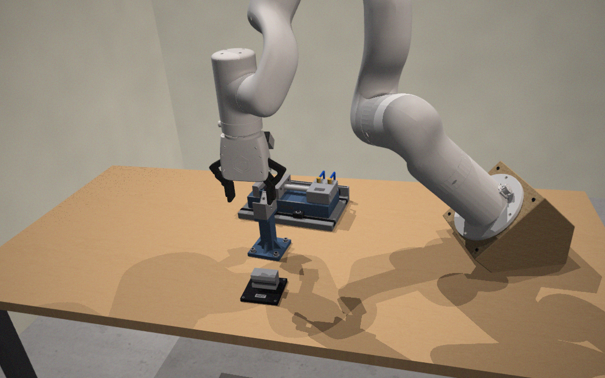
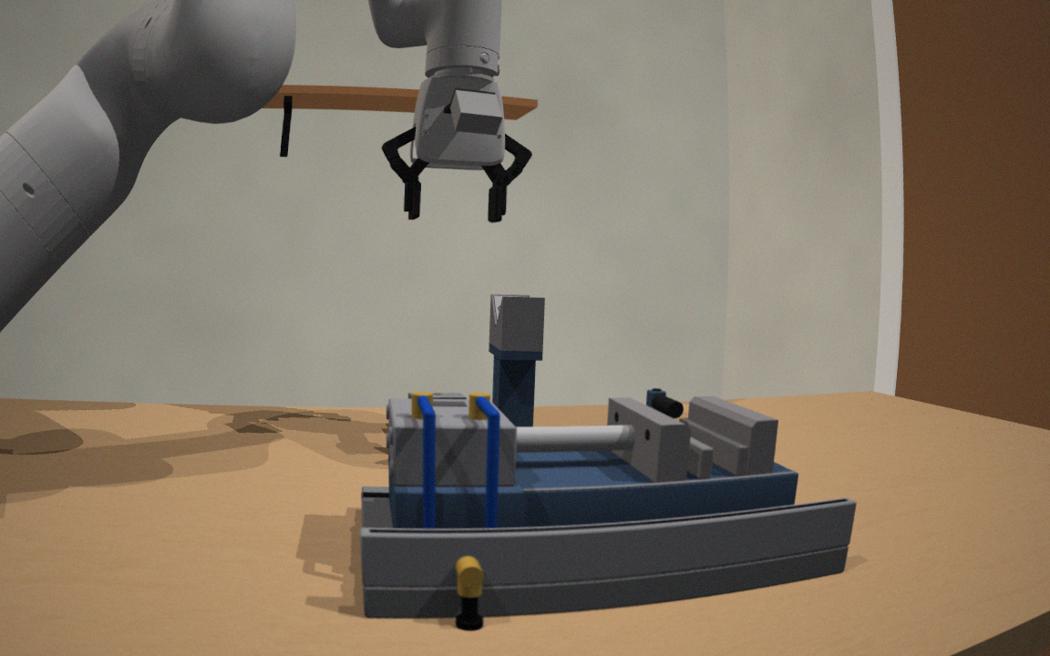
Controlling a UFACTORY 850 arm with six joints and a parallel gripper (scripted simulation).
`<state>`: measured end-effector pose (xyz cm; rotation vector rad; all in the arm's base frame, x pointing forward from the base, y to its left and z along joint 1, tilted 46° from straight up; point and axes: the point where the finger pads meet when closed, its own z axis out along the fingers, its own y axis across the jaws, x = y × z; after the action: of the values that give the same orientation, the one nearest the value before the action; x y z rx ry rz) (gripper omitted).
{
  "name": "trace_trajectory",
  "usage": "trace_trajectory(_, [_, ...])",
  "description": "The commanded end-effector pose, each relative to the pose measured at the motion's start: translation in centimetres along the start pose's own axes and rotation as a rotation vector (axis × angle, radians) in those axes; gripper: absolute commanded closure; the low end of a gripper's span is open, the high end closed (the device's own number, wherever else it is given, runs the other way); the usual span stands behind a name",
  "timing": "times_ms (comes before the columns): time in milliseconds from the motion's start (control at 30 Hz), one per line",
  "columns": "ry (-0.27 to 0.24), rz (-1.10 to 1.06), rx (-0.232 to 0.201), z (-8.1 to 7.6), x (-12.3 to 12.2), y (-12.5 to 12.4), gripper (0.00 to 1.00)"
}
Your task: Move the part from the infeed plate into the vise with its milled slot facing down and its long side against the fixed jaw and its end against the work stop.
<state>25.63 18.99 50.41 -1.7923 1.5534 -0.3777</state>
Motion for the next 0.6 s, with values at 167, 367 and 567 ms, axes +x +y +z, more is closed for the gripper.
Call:
trace_trajectory(167, [-0.008, 0.005, -0.007, 0.01, -0.31, 1.07, 0.00])
trace_trajectory(367, [-0.008, 0.005, -0.007, 0.01, -0.32, 1.08, 0.11])
trace_trajectory(567, [-0.008, 0.005, -0.007, 0.01, -0.32, 1.08, 0.11])
